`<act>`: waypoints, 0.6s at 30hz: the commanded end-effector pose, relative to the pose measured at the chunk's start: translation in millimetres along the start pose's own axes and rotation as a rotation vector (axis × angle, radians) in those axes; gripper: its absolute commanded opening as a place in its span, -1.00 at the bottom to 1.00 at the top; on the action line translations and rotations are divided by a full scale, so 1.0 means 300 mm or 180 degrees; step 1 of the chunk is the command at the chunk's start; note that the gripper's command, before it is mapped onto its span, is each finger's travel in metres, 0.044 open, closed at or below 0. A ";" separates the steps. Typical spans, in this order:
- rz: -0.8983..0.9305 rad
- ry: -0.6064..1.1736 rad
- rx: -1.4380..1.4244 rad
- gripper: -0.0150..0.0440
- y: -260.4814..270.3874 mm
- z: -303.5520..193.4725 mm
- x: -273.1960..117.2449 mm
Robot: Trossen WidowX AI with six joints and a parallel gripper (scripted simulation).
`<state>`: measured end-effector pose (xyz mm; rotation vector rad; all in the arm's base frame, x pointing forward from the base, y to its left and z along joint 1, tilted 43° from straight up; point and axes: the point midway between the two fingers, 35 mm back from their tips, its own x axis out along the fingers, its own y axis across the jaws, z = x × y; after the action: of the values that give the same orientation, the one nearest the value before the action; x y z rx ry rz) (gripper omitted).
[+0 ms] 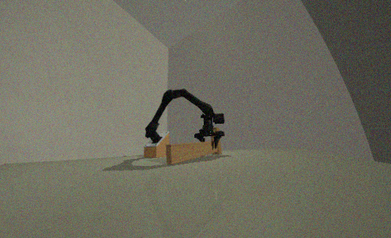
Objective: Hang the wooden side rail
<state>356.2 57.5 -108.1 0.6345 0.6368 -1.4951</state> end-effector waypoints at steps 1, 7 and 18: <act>0.0070 0.0056 0.0023 1.00 0.010 -0.006 -0.104; 0.0071 0.0058 0.0021 1.00 0.010 -0.005 -0.113; 0.0053 0.0062 0.0059 1.00 0.015 0.087 -0.105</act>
<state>361.5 59.5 -66.5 0.6700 0.6308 -1.4831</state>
